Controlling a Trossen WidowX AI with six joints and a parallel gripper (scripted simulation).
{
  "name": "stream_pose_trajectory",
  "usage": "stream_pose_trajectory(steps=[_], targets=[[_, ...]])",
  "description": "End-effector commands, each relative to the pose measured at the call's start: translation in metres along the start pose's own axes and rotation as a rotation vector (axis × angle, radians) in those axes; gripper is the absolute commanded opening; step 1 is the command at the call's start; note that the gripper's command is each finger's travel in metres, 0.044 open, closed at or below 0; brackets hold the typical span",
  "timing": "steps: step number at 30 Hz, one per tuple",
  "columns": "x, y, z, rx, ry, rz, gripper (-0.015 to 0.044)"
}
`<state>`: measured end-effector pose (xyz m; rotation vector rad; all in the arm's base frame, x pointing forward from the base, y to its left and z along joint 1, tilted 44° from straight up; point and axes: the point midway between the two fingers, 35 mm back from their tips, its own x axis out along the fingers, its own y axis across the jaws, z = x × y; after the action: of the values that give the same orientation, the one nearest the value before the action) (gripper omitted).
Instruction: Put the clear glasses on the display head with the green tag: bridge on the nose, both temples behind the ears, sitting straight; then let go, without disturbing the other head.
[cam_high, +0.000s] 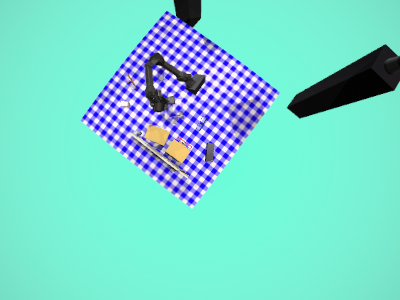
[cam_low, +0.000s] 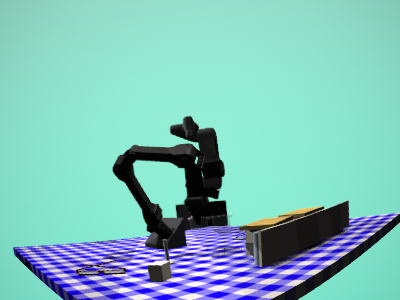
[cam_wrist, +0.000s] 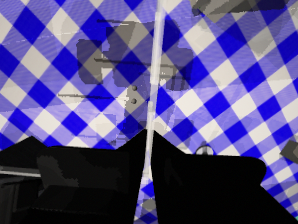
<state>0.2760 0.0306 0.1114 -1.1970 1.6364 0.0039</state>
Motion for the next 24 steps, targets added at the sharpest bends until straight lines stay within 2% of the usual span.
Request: stream_pose_trajectory(steps=[1,24], targets=[[0.004,0.000,0.000,-0.006,0.003,0.001,0.0000],[0.024,0.000,0.002,-0.006,0.000,0.002,0.0000]])
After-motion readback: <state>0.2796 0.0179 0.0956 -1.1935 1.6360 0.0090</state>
